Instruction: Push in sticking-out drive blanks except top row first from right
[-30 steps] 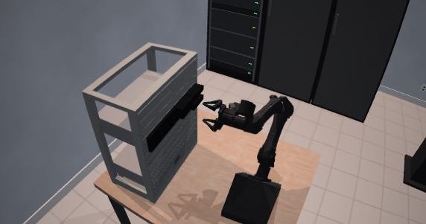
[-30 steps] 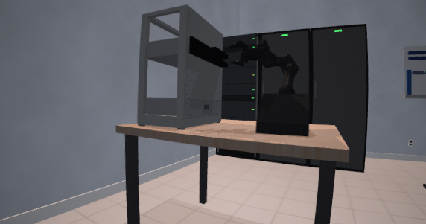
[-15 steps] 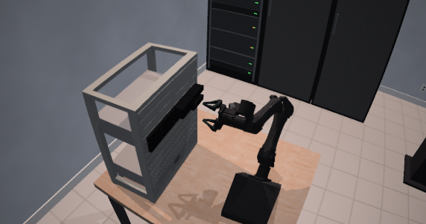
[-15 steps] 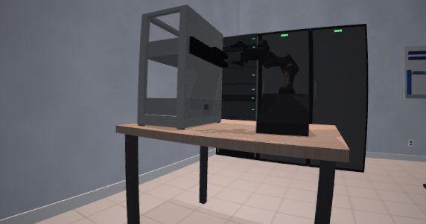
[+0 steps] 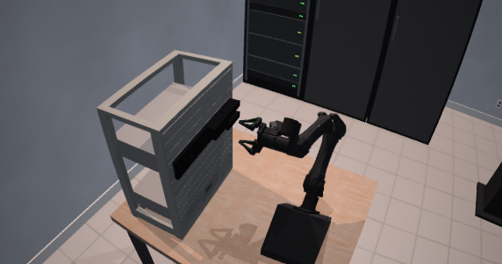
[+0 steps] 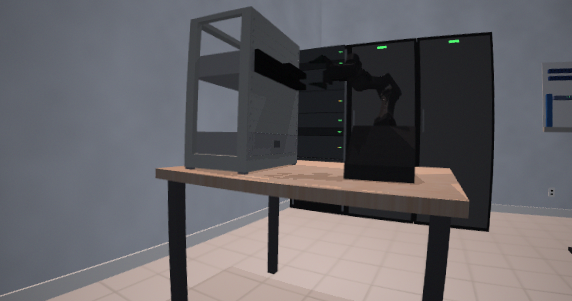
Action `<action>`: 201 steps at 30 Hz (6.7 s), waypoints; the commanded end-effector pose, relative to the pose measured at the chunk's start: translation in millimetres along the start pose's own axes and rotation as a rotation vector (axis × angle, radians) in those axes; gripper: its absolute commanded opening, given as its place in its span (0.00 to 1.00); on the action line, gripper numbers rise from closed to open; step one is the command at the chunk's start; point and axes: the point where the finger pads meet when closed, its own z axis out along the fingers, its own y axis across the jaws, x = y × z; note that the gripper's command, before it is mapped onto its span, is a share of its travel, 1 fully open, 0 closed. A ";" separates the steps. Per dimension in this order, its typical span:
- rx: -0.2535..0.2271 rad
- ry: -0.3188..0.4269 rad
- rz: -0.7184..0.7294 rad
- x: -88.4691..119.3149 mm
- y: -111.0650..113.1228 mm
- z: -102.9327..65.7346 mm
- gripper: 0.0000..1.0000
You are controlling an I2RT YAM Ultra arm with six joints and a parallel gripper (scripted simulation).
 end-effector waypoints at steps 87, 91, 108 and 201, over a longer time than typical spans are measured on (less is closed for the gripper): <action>-0.029 0.010 0.002 13.4 8.8 55.2 0.00; -0.031 0.008 0.006 12.8 11.8 55.2 0.00; -0.031 0.008 0.006 12.9 12.2 55.1 0.00; -0.002 0.009 -0.015 17.6 -7.2 104.0 0.00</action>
